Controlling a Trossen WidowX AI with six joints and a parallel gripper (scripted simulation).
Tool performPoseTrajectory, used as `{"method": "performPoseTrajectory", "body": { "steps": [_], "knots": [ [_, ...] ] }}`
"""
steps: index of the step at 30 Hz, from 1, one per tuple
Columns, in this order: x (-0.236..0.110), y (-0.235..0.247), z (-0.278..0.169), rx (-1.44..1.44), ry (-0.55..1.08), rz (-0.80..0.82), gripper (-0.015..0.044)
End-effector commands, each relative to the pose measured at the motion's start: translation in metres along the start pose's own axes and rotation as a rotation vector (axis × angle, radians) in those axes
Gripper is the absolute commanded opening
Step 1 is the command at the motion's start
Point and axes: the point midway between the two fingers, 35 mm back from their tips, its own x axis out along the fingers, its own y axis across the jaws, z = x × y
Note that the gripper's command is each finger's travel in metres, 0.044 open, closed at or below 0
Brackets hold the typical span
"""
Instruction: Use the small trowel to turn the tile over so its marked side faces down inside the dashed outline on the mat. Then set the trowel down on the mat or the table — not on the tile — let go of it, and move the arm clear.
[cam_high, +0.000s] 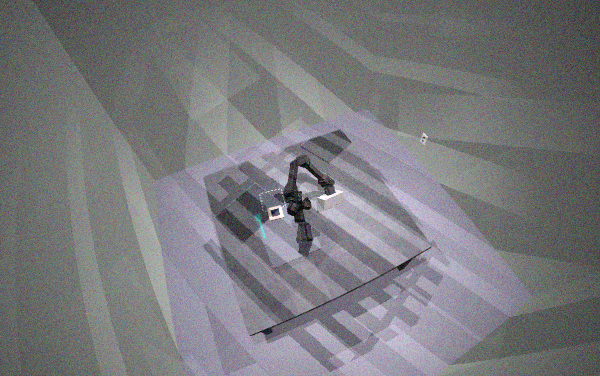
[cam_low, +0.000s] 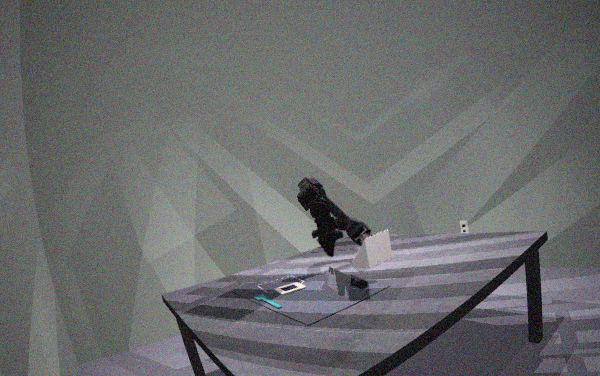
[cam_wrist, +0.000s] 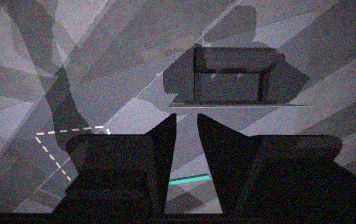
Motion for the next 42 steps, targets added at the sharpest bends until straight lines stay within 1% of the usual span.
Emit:
{"method": "performPoseTrajectory", "body": {
  "steps": [1,6,27,42],
  "knots": [
    [0.000,0.000,0.000,0.001,0.002,-0.003,0.0100],
    [0.001,0.000,0.000,-0.001,0.001,0.000,0.0100],
    [0.030,-0.007,0.002,-0.010,-0.005,0.016,0.0100],
    [0.045,-0.007,-0.009,-0.009,-0.004,0.016,0.0100]
  ]
}}
